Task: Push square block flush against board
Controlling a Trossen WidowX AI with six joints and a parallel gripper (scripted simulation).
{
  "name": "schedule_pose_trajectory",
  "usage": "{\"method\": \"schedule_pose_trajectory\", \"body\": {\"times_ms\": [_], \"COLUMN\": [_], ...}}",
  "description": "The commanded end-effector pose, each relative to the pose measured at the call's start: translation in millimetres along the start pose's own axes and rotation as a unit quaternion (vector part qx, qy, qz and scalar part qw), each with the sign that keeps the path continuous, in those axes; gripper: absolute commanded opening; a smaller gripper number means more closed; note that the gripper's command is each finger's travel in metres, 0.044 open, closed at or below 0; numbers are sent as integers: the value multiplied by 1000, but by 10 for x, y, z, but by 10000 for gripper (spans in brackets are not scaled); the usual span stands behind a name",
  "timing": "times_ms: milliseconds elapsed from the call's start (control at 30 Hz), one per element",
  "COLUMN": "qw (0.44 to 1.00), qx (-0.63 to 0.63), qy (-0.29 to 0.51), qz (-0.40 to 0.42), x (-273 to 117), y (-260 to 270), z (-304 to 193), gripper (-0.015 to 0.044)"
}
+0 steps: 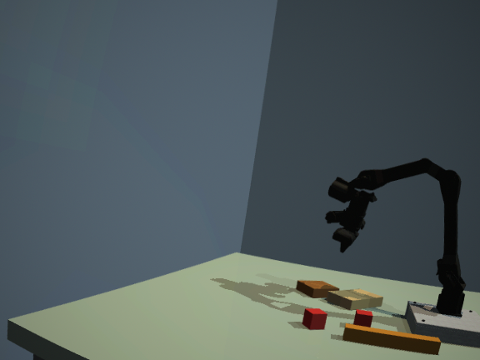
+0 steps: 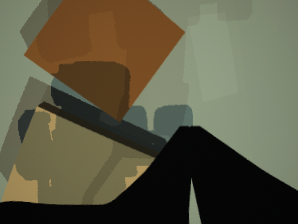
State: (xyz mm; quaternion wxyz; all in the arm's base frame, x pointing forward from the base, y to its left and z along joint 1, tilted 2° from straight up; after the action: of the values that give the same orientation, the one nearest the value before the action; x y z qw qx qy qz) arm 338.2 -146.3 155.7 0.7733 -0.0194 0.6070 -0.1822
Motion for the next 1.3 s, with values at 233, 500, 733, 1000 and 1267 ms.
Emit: {"method": "schedule_pose_trajectory", "body": {"times_ms": [233,500,733,1000,1267], "qw": [982,948,904,854,854], "qx": [-174,-298,-399,-484,-485], "qy": [27,37,41,42,42], "qz": [62,107,147,186,186], "x": [174,267,333,380,865], "y": [490,839,1132,1386,1531], "z": [-85,-178,-287,-408,-540], "gripper": [0,0,0,0,0]}}
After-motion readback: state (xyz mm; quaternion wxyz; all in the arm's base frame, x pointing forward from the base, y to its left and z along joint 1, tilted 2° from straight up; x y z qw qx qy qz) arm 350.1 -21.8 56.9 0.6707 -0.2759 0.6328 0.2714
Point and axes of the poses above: the point midway between the two fingers, 35 mm back from their tips, its own x axis out along the fingers, its own y axis across the jaws, z = x × y, the point moved 2 cm from there along -x, back along the fingers, and after that the axes turned 5 degrees about x, right-handed, at the moved point
